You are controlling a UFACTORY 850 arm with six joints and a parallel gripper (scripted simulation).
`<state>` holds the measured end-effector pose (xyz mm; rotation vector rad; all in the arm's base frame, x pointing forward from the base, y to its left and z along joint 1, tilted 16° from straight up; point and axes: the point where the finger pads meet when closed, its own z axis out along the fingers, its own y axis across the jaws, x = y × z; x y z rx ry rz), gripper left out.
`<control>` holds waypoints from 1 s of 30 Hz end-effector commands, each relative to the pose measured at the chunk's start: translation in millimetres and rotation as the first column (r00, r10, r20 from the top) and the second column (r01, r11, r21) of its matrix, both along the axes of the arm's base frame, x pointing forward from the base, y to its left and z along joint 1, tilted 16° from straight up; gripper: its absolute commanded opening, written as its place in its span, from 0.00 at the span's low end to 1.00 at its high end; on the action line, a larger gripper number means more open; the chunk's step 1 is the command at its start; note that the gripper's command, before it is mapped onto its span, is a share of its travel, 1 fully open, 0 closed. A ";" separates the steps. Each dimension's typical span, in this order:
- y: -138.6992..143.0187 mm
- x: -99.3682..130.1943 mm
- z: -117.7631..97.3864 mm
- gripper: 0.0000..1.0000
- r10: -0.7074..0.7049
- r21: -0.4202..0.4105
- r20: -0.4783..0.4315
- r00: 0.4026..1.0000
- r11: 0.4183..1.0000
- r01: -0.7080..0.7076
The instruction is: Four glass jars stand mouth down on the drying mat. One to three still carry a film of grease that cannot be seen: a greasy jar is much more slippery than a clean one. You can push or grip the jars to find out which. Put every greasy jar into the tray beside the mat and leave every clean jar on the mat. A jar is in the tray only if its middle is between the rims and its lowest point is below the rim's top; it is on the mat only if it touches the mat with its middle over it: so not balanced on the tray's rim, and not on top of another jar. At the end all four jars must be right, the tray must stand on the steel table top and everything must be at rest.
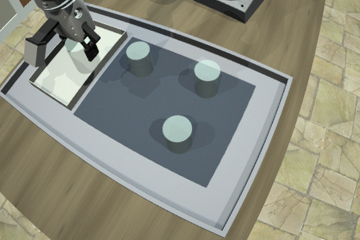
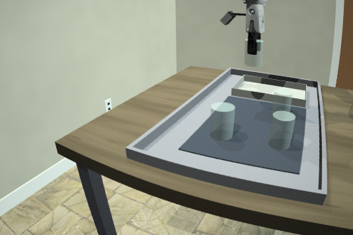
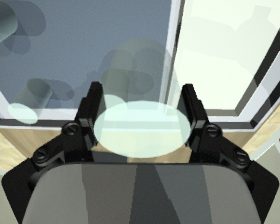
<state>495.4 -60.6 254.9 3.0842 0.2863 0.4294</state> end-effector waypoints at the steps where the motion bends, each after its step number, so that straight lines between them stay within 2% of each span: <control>1: -12.7 -1.1 0.1 0.00 0.002 0.003 0.003 1.000 1.000 -0.002; 30: -100.9 -14.1 -4.9 0.00 0.002 0.003 0.003 1.000 1.000 -0.002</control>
